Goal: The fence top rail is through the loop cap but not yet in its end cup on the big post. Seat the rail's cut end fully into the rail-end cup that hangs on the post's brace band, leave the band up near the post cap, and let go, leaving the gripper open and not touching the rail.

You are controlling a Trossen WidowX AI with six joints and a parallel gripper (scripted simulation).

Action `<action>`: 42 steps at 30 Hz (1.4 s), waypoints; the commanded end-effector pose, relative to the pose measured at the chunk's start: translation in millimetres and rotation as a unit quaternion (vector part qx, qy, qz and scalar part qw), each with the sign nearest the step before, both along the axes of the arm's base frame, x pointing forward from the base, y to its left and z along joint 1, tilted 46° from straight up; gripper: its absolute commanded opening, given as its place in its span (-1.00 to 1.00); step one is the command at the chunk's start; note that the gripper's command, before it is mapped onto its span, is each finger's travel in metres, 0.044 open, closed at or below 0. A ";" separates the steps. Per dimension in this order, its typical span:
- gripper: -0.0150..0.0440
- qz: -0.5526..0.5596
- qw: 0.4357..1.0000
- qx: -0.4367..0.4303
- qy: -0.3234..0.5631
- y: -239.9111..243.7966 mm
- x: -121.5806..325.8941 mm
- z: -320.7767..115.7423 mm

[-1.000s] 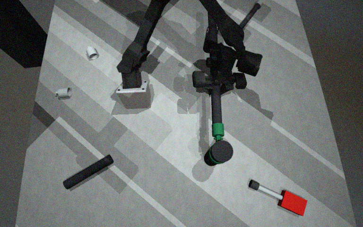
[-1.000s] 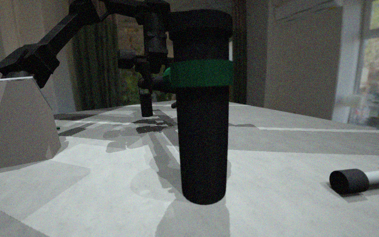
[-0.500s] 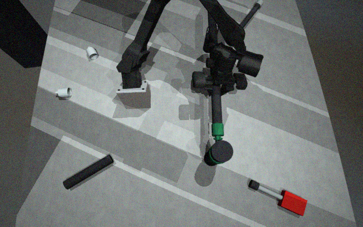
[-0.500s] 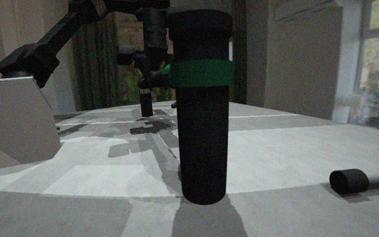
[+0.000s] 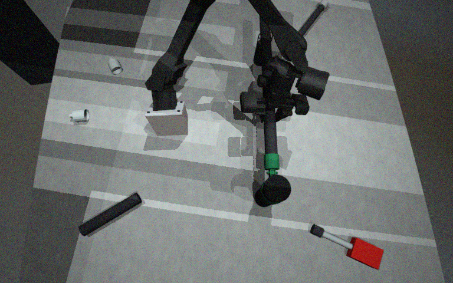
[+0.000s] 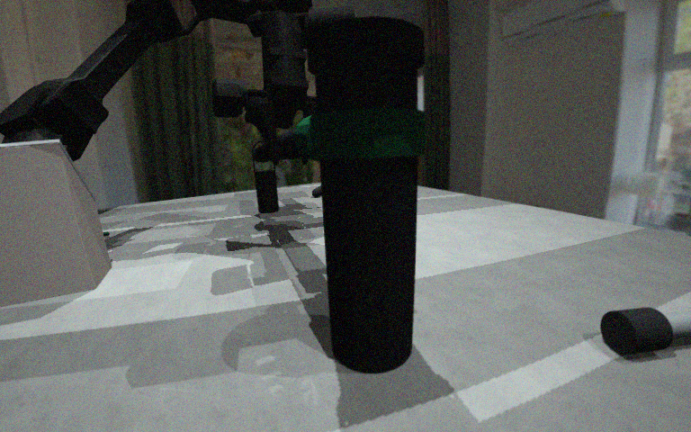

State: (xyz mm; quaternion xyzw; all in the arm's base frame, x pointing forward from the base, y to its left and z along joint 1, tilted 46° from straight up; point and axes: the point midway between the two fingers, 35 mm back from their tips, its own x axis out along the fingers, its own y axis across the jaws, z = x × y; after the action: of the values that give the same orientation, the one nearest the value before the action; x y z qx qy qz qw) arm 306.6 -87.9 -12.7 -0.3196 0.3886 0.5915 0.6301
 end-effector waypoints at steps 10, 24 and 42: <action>-0.49 -0.008 1.000 -0.010 -0.003 -14.0 1.0 -6.5; -0.49 -0.008 1.000 -0.010 -0.003 -19.1 1.0 -12.9; 0.04 0.000 1.000 -0.002 0.000 -10.4 0.2 -13.2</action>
State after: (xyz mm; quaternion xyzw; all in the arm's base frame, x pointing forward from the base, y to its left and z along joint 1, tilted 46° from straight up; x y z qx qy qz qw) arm 306.7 -98.0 -26.2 -0.3205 0.3892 0.5915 0.6293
